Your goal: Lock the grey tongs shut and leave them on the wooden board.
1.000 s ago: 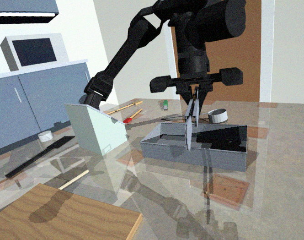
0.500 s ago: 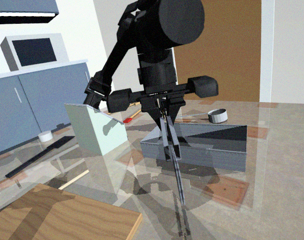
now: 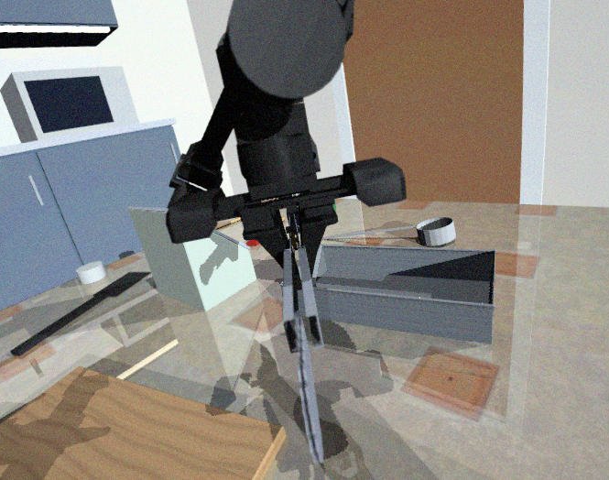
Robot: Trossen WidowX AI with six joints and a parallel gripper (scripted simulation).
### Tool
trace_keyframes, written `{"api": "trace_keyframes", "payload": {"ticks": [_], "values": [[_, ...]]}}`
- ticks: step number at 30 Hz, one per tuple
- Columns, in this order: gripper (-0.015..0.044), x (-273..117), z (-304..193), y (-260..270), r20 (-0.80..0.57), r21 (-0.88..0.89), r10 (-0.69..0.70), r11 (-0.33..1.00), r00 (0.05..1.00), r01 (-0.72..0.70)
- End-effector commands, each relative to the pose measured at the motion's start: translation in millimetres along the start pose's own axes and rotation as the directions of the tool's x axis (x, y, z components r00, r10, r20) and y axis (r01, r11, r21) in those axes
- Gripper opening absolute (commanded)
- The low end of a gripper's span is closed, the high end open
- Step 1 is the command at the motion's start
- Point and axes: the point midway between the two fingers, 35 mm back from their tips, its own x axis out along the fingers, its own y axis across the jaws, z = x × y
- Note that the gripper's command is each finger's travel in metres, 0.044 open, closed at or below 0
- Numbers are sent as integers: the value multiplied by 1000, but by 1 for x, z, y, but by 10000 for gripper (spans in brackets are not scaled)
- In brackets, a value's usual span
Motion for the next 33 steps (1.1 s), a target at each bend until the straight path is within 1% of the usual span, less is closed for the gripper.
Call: {"api": "trace_keyframes", "payload": {"ticks": [1,8,16,25,33], "values": [[-150,-4,-4,8,-9,113,3,994,1000,-2],[-150,-6,-10,20,-14,373,6,928,1000,-1],[-150,-8,-16,35,-19,635,9,772,1000,5],[-150,-10,-22,51,-23,859,12,512,1000,14],[-150,-11,-27,66,-26,973,14,229,1000,22]]}}
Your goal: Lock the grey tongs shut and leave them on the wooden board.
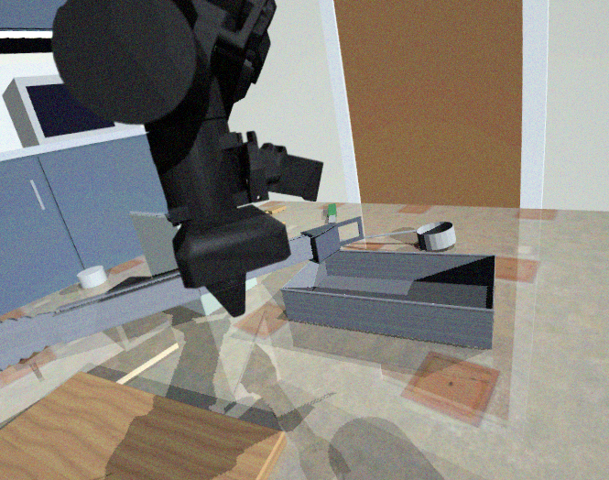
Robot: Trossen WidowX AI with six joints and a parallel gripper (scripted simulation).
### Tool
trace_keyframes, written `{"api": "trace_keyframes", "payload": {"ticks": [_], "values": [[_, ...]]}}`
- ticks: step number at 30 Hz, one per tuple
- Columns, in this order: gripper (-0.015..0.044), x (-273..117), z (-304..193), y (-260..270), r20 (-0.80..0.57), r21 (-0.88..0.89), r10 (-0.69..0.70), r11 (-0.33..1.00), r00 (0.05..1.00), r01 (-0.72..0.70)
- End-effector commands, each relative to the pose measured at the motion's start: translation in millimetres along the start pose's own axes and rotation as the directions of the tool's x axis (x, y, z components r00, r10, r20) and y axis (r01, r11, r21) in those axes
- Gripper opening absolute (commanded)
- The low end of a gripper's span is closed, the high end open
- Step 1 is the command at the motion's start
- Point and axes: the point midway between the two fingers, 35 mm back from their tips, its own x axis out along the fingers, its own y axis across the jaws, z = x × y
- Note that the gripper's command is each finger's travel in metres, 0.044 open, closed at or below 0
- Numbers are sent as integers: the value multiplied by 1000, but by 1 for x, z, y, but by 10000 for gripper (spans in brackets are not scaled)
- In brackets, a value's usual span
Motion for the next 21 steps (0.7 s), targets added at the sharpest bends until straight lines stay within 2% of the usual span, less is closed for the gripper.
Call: {"api": "trace_keyframes", "payload": {"ticks": [1,11,21], "values": [[-150,-5,-10,-1,-8,152,-12,988,1000,13],[-150,-6,-30,0,-11,509,-16,860,1000,19],[-150,-7,-49,2,-14,794,-17,608,1000,21]]}}
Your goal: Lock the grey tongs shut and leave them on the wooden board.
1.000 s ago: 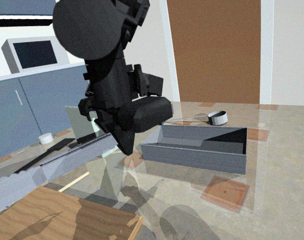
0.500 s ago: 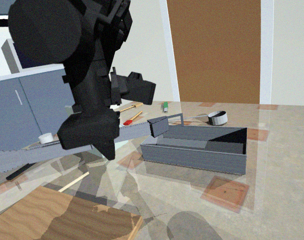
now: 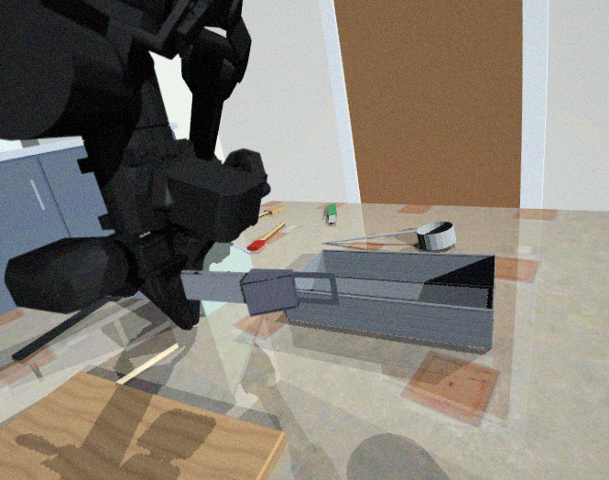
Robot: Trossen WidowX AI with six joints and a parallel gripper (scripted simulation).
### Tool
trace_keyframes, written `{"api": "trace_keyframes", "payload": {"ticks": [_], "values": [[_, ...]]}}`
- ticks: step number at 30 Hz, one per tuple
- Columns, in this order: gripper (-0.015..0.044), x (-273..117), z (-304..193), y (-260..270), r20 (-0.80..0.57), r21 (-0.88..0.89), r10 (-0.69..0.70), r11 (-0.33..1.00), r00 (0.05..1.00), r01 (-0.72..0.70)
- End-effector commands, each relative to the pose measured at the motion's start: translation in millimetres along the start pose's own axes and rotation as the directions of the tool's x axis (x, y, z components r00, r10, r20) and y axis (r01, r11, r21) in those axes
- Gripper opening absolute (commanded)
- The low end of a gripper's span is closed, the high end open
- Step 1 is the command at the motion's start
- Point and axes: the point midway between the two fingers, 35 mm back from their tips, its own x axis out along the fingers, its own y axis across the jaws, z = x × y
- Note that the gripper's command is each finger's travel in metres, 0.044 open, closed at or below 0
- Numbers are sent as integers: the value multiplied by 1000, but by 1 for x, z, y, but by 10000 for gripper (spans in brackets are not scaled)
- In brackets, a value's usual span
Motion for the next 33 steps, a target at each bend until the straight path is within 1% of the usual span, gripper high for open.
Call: {"api": "trace_keyframes", "payload": {"ticks": [1,8,15,24,33], "values": [[-150,-4,-7,-8,3,151,-14,988,1000,13],[-150,-5,-18,-16,2,407,-15,913,1000,13],[-150,-5,-28,-23,1,634,-16,773,1000,11],[-150,-5,-42,-33,0,858,-16,514,1000,8],[-150,-5,-56,-42,-1,981,-15,194,1000,4]]}}
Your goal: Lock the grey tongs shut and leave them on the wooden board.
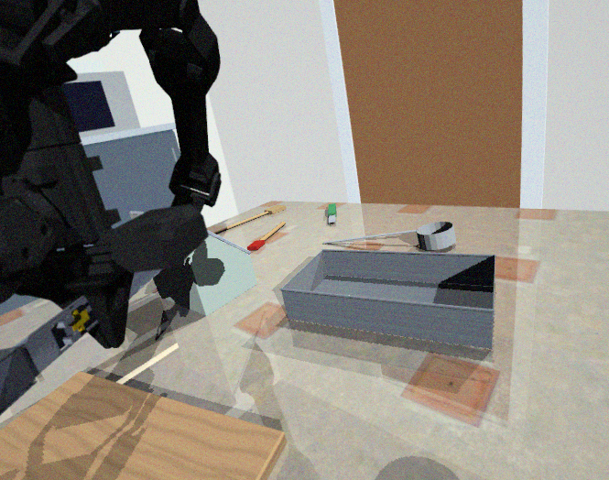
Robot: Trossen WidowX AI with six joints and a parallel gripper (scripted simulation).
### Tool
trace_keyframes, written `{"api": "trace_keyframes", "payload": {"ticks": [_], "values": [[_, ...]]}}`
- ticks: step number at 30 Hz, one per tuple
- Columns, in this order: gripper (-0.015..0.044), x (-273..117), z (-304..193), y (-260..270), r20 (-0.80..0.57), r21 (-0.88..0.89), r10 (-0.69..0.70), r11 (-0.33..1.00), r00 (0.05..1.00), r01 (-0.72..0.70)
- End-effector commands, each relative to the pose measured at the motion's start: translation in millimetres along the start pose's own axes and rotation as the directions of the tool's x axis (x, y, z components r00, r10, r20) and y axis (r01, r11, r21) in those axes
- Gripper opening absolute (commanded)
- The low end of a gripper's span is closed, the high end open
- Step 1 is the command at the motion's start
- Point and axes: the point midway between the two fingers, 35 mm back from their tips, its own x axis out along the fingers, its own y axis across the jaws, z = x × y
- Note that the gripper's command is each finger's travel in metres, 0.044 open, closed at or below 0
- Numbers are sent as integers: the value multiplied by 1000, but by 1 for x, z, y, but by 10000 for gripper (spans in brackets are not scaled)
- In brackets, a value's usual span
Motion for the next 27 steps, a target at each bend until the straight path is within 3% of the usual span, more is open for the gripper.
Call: {"api": "trace_keyframes", "payload": {"ticks": [1,13,27], "values": [[-150,-4,4,-9,12,151,-1,989,1000,0],[-150,-3,8,-31,10,573,-2,820,1000,-4],[-150,-1,12,-56,6,910,-1,414,1000,-5]]}}
